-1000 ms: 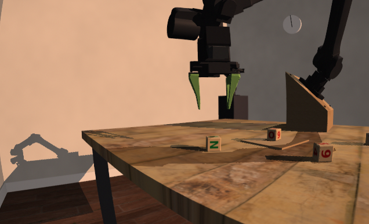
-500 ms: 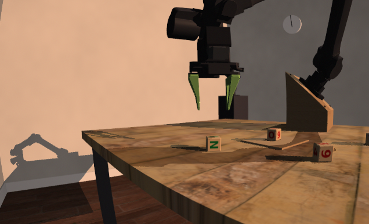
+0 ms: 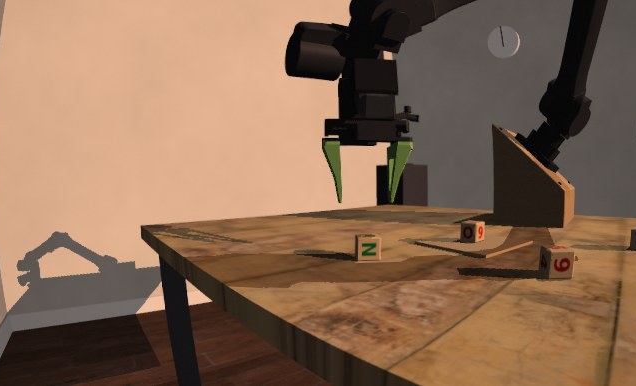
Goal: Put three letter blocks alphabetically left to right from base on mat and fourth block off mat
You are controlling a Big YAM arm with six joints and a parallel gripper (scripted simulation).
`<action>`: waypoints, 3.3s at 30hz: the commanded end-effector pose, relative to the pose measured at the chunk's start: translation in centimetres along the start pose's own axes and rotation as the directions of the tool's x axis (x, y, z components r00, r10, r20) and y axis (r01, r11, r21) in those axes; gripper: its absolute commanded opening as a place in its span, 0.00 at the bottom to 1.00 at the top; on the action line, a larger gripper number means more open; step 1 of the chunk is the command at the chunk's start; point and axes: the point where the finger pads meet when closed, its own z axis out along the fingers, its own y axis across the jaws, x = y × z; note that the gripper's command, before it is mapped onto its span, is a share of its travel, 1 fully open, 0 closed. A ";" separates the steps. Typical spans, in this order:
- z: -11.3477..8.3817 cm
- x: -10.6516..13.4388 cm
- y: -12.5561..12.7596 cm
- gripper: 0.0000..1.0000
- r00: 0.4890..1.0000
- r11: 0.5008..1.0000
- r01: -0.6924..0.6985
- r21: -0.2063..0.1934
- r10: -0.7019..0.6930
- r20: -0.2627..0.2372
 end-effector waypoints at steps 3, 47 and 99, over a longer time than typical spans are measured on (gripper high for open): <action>1.9 0.1 0.3 0.65 1.000 1.000 -0.010 -0.012 0.010 -0.003; 4.0 0.2 0.4 0.65 1.000 1.000 -0.011 -0.015 0.011 -0.006; 3.1 0.2 0.3 0.65 1.000 1.000 -0.003 -0.001 0.003 0.003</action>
